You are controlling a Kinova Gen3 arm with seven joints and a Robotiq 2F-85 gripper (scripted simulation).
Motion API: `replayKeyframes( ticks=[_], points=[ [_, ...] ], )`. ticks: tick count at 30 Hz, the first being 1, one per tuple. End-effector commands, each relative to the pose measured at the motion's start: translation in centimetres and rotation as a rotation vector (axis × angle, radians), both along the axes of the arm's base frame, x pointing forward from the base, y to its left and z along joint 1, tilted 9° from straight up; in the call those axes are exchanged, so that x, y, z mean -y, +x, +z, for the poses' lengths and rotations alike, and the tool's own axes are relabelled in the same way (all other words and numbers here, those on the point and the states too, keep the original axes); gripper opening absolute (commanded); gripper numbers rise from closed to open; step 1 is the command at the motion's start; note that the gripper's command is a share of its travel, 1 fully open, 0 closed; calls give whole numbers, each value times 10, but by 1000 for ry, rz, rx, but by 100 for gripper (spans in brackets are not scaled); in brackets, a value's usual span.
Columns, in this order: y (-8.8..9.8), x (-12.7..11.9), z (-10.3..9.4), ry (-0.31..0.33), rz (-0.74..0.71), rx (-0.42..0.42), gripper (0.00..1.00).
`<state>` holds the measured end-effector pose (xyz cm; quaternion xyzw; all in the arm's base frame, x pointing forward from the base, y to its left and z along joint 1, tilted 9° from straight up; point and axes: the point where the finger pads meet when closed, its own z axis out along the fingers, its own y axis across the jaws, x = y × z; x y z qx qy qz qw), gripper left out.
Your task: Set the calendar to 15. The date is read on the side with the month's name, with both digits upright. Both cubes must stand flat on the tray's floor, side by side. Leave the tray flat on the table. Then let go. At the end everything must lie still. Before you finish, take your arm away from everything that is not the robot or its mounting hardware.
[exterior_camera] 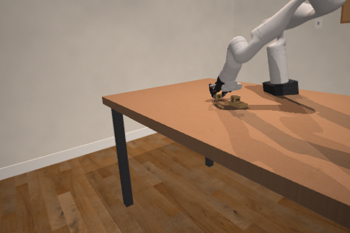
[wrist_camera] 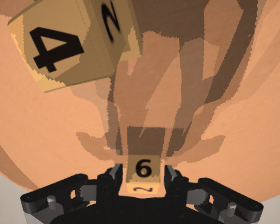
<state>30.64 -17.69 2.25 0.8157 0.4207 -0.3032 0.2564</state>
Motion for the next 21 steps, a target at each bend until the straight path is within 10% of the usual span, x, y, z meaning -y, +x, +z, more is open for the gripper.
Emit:
replayKeyframes(
  ticks=[1,16,17,21],
  points=[
    [0,0,0,0,0,1,48],
    [0,0,0,0,0,1,48],
    [0,0,0,0,0,1,28],
    [0,0,0,0,0,1,28]
  ],
)
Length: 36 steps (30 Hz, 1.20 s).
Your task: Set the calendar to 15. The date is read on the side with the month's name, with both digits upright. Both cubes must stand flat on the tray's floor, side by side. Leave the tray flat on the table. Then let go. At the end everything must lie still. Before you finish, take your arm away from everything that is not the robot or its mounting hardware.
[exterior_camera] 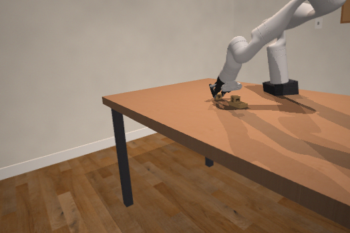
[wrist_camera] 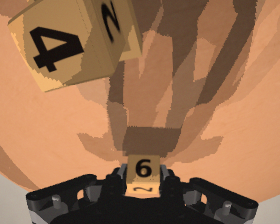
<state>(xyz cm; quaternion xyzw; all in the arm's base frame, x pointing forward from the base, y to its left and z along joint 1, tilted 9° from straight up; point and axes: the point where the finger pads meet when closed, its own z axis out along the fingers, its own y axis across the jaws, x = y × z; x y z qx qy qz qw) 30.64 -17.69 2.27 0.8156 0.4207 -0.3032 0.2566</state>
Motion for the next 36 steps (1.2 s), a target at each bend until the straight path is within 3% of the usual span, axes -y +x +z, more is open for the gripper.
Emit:
replayKeyframes(
  ticks=[1,36],
  points=[
    [0,0,0,0,0,1,28],
    [-1,-1,7,0,0,1,28]
  ],
)
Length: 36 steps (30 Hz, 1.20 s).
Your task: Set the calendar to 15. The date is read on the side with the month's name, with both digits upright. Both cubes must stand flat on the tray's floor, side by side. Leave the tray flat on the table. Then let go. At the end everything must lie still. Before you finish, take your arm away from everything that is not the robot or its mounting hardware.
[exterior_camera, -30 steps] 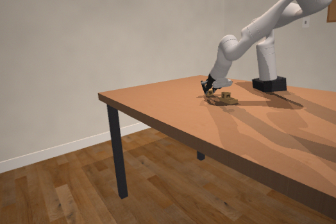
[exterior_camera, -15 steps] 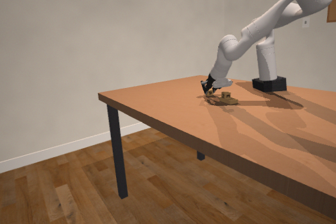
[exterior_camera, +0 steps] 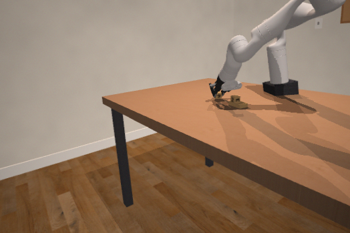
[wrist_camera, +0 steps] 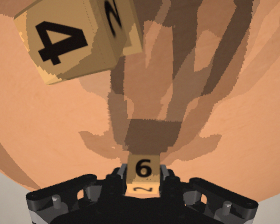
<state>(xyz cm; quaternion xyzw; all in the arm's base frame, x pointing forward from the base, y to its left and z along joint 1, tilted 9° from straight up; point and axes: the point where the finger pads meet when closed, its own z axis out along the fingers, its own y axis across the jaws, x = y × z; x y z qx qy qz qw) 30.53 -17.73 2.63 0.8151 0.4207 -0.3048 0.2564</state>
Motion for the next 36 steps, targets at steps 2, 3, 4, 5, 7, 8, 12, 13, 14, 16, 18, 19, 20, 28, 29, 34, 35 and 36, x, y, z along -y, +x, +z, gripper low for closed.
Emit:
replayKeyframes(
  ticks=[2,3,4,5,7,8,12,13,14,16,18,19,20,28,29,34,35,36],
  points=[
    [0,-2,9,2,0,4,28],
    [-1,-2,12,2,0,4,28],
    [-1,-2,16,2,0,4,28],
    [-2,-3,20,2,0,4,28],
    [-3,-4,28,2,0,4,28],
    [-3,-4,28,2,0,4,28],
    [-4,-5,41,2,0,4,28],
    [-5,-5,45,2,0,4,28],
    [-5,-6,49,2,0,4,28],
    [-6,-6,55,2,0,4,28],
    [-7,-7,60,2,0,4,28],
    [-7,-7,62,2,0,4,28],
    [-7,-7,63,2,0,4,28],
    [-8,-7,66,2,0,4,28],
    [-8,-7,66,2,0,4,28],
    [-8,-7,66,2,0,4,28],
    [-8,-7,66,3,1,4,28],
    [-8,-7,66,5,1,5,28]
  ],
)
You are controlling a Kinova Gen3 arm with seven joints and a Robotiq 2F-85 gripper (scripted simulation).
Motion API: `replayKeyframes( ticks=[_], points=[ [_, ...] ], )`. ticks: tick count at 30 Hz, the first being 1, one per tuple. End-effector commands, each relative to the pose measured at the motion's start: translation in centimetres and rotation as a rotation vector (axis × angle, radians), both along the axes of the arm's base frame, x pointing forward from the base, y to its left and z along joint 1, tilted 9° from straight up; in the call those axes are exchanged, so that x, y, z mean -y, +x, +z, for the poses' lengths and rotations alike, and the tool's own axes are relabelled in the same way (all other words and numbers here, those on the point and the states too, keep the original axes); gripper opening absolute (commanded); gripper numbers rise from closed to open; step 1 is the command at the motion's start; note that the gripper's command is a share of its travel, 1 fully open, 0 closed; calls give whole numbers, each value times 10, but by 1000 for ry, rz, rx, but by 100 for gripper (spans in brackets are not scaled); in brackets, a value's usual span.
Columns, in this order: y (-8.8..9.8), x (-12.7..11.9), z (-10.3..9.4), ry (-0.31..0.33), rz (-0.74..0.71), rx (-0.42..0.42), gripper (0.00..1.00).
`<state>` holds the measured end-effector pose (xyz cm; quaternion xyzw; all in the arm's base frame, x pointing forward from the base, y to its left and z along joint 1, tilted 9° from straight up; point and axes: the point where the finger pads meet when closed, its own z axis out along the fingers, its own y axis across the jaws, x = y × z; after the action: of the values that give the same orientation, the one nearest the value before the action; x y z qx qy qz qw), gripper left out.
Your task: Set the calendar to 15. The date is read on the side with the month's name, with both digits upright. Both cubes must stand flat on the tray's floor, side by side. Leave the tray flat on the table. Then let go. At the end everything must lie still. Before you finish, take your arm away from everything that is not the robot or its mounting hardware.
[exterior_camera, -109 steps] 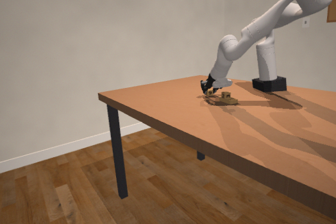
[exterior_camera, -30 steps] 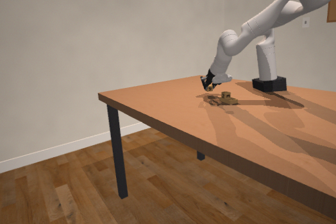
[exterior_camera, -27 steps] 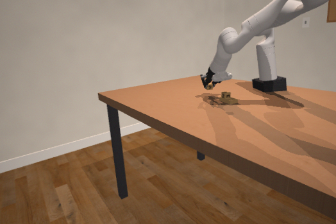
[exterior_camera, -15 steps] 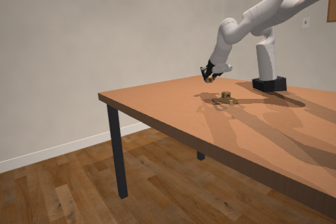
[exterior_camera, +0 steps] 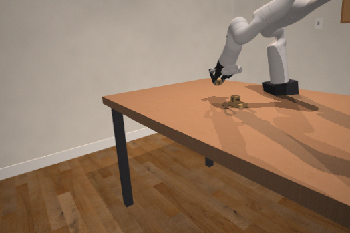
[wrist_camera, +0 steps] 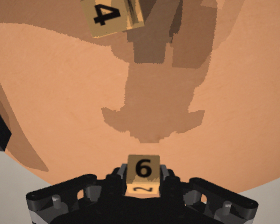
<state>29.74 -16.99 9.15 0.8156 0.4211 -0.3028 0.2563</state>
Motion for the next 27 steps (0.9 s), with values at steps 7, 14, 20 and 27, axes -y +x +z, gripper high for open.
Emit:
replayKeyframes(
  ticks=[7,14,20,27],
  points=[
    [0,0,0,43,6,21,28],
    [-1,1,0,150,26,83,28],
    [-1,2,2,210,40,128,28],
    [-1,2,2,220,42,135,28]
  ],
)
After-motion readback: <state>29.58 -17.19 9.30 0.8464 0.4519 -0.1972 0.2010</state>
